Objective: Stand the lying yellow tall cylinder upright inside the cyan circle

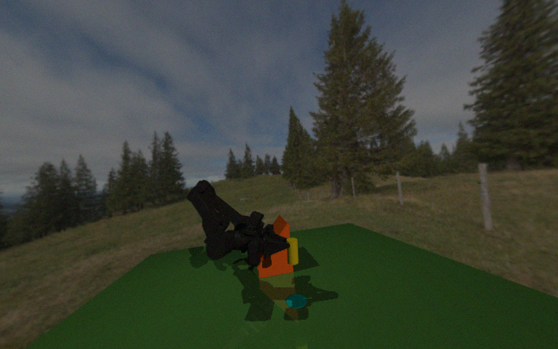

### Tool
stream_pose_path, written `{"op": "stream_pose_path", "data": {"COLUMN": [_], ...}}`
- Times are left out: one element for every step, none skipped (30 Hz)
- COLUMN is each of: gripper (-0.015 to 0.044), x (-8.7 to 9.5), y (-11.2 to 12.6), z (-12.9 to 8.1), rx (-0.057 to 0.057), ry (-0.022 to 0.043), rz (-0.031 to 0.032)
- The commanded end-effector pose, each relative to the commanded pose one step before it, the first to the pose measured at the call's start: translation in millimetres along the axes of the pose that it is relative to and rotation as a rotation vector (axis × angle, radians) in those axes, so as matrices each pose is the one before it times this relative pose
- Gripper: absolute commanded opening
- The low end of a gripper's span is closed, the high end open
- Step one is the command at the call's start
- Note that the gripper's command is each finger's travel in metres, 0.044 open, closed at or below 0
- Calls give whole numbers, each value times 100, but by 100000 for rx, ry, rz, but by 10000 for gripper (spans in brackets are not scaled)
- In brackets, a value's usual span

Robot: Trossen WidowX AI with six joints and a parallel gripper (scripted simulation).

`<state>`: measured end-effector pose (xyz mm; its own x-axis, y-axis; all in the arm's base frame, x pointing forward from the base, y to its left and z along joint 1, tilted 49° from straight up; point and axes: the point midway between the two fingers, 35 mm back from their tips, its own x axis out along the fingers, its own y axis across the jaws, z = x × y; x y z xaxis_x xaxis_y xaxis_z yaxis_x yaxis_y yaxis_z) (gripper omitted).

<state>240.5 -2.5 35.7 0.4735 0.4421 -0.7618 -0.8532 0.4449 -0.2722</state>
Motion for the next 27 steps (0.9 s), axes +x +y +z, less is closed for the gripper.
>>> {"op": "stream_pose_path", "data": {"gripper": [105, 105, 105, 105, 105, 105, 105, 105, 105, 105, 105, 105, 105, 105, 105, 105, 105, 105, 105, 105, 105, 105, 105, 105, 105, 105, 105], "x": [-8, 0, 0, 0, 0, 0, 0, 0, 0, 0, 0, 0, 7, 20, 33, 41, 40, 39, 38, 37, 37, 36, 35, 34, 33, 33, 32], "y": [142, 0, 0, 0, 0, 0, 0, 0, 0, 0, 0, 0, -10, -31, -48, -55, -50, -45, -40, -35, -29, -24, -19, -13, -8, -3, 3], "z": [42, 0, 0, 0, 0, 0, 0, 0, 0, 0, 0, 0, -54, -161, -269, -334, -335, -336, -337, -337, -337, -338, -338, -338, -338, -338, -337], "rx": [-635, 0, 0, 0, 0, 0, 0, 0, 0, 0, 0, 0, -6, -17, -27, -30, -27, -23, -20, -17, -14, -11, -8, -5, -2, 0, 3], "ry": [-795, 0, 0, 0, 0, 0, 0, 0, 0, 0, 0, 0, 28, 83, 131, 150, 137, 125, 112, 99, 86, 74, 61, 49, 37, 25, 13], "rz": [-187, 0, 0, 0, 0, 0, 0, 0, 0, 0, 0, 0, 12, 35, 57, 68, 65, 62, 59, 55, 51, 47, 42, 37, 32, 26, 20]}}
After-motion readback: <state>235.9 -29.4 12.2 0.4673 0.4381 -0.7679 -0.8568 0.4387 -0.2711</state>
